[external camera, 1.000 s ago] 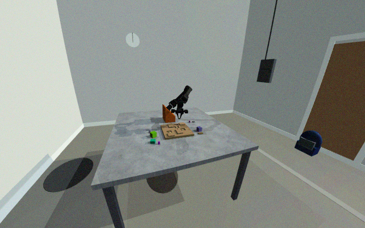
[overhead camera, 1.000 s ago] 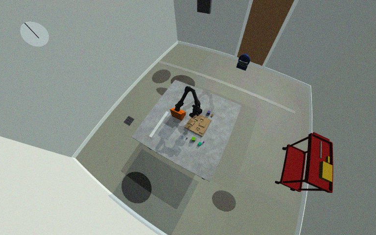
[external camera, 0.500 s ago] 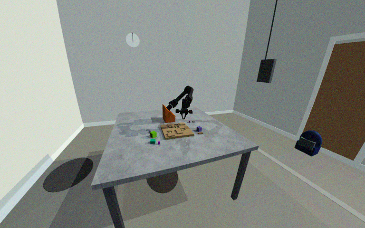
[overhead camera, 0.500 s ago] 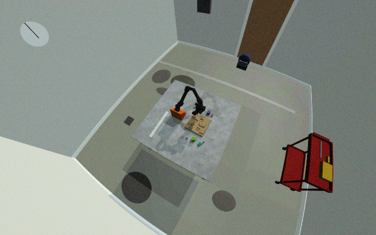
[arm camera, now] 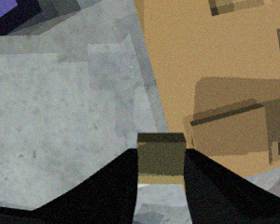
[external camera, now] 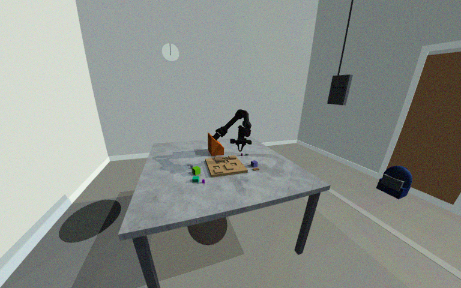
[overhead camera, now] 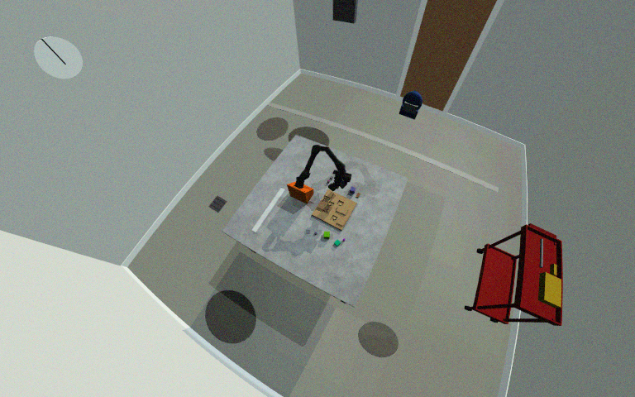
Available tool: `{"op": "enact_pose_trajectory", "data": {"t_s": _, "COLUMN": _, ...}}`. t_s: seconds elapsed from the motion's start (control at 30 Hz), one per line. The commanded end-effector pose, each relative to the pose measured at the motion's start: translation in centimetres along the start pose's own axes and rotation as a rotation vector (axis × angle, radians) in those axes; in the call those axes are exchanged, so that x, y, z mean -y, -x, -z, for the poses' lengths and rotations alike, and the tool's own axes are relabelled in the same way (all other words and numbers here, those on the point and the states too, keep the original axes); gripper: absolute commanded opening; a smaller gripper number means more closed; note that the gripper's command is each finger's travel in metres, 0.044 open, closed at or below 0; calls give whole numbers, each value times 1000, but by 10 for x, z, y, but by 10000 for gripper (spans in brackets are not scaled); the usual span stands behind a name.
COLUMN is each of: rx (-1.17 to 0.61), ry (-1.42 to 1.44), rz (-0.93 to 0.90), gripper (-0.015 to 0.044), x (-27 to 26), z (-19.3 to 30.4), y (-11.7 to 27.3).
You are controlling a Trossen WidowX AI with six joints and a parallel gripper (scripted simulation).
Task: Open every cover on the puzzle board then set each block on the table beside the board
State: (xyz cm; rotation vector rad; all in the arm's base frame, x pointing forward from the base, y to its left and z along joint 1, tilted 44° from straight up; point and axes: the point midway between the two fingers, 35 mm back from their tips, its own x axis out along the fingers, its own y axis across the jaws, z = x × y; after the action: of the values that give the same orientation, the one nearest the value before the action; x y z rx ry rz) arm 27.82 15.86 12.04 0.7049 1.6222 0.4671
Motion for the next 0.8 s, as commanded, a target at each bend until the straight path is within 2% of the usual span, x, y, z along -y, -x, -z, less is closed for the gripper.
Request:
{"op": "enact_pose_trajectory", "data": {"t_s": 0.0, "rx": -1, "ry": -2, "rz": -10, "gripper": 80, "x": -15, "z": 3, "y": 1}}
{"op": "enact_pose_trajectory", "data": {"t_s": 0.43, "rx": -9, "ry": -1, "rz": -32, "gripper": 80, "x": -62, "z": 19, "y": 4}}
{"op": "enact_pose_trajectory", "data": {"t_s": 0.77, "rx": -10, "ry": -1, "rz": -31, "gripper": 80, "x": -65, "z": 18, "y": -7}}
